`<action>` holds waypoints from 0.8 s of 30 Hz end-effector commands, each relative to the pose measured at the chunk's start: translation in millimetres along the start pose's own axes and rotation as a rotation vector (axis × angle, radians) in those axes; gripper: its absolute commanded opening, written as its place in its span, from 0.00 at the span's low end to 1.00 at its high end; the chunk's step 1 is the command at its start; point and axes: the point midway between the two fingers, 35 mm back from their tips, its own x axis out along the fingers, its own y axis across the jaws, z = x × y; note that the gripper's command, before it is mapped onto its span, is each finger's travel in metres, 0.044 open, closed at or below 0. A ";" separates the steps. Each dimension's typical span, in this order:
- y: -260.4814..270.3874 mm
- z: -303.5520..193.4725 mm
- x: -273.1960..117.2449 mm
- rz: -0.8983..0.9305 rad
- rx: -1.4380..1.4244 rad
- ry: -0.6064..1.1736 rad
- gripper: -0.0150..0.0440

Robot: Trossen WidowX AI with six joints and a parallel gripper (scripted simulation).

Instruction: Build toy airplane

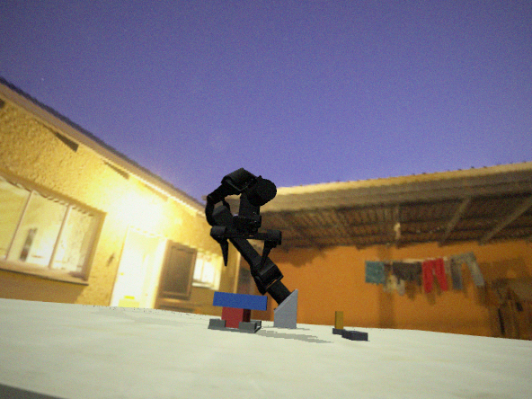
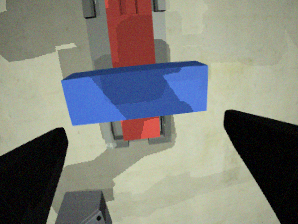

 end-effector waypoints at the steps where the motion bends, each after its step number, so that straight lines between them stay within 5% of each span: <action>1: 0.7 0.1 0.5 0.001 0.040 0.001 1.00; 4: 12.5 2.4 -0.9 0.008 0.040 -0.001 1.00; 10: 120.9 0.0 -11.5 0.046 0.044 -0.004 1.00; 18: 245.7 -56.8 -5.4 0.025 0.068 0.003 1.00; 24: 259.8 -67.9 -2.1 0.016 0.074 0.002 1.00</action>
